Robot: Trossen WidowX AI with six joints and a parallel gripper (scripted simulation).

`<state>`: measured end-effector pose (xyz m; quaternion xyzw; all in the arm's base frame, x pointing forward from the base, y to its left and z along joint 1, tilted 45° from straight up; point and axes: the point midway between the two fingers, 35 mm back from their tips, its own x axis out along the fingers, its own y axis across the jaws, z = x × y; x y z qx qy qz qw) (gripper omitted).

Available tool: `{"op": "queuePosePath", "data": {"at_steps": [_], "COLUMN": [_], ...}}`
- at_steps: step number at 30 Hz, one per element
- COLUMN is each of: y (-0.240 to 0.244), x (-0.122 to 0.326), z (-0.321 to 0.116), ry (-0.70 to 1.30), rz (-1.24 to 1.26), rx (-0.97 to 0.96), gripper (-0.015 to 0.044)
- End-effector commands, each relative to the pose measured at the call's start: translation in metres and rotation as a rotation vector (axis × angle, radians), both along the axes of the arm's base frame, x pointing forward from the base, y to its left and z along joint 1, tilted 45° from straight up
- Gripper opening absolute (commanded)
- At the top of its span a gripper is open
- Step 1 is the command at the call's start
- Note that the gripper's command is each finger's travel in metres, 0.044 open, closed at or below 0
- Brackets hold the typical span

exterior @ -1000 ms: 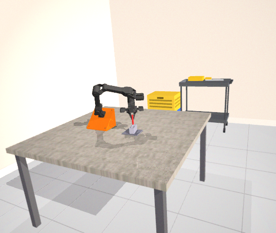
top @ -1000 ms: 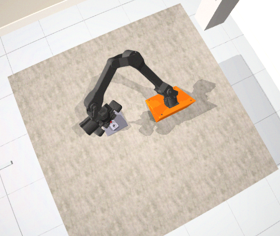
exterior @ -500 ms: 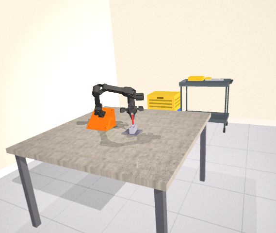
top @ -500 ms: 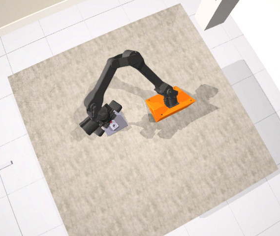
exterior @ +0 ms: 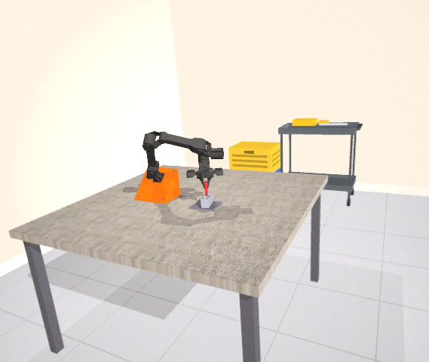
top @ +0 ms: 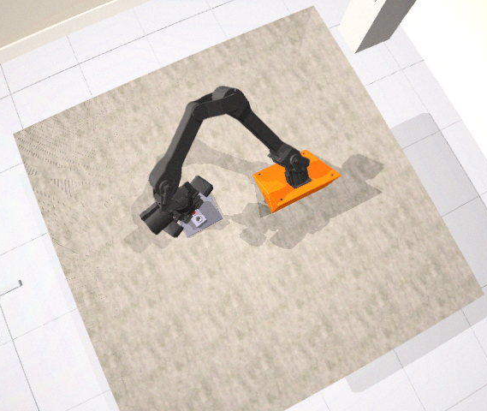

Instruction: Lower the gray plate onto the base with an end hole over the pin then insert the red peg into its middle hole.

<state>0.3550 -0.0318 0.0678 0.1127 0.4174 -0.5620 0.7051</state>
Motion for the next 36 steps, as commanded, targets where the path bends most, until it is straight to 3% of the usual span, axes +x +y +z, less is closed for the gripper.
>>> {"op": "queuePosePath", "data": {"at_steps": [1,36], "y": [0.0000,-0.0023], "x": [-0.0001,-0.0002], "z": [-0.0002,-0.0021], "ry": [0.001,0.000], "rz": [0.001,0.001], "rx": [-0.001,0.000], "gripper": [0.0000,0.0000]}}
